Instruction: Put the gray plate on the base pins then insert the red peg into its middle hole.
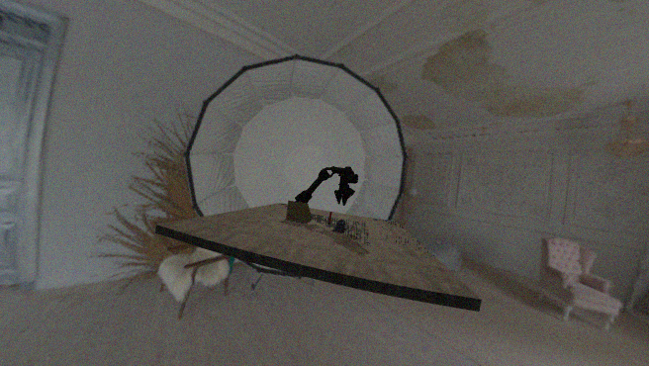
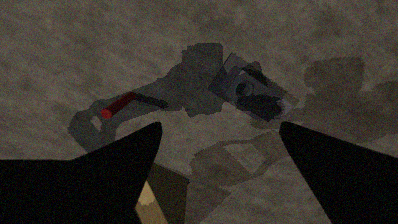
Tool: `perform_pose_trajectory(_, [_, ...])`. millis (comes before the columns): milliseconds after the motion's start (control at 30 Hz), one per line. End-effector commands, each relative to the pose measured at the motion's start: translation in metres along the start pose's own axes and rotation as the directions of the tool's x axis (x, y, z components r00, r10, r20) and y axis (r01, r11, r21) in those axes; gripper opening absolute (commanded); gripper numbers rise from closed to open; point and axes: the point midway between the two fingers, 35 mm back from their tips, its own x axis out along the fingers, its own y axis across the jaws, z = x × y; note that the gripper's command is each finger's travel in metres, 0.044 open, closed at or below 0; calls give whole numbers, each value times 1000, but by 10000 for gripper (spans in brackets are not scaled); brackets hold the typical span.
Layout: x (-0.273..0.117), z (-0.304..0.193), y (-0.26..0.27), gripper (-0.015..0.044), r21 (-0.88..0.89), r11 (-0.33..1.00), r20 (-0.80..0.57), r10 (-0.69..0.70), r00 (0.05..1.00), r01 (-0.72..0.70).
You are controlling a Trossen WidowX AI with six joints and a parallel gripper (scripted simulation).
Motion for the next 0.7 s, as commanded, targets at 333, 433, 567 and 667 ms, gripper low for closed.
perform_pose_trajectory(333, [7, -14, 109, 440, 948, 319, -3, 40, 999, -10])
perform_pose_trajectory(433, [8, -16, 121, 440, 983, 186, -3, 43, 999, -5])
perform_pose_trajectory(567, [10, -21, 136, 440, 1000, 4, -3, 48, 999, 3])
perform_pose_trajectory(667, [10, -21, 138, 440, 999, -32, -3, 49, 999, 5])
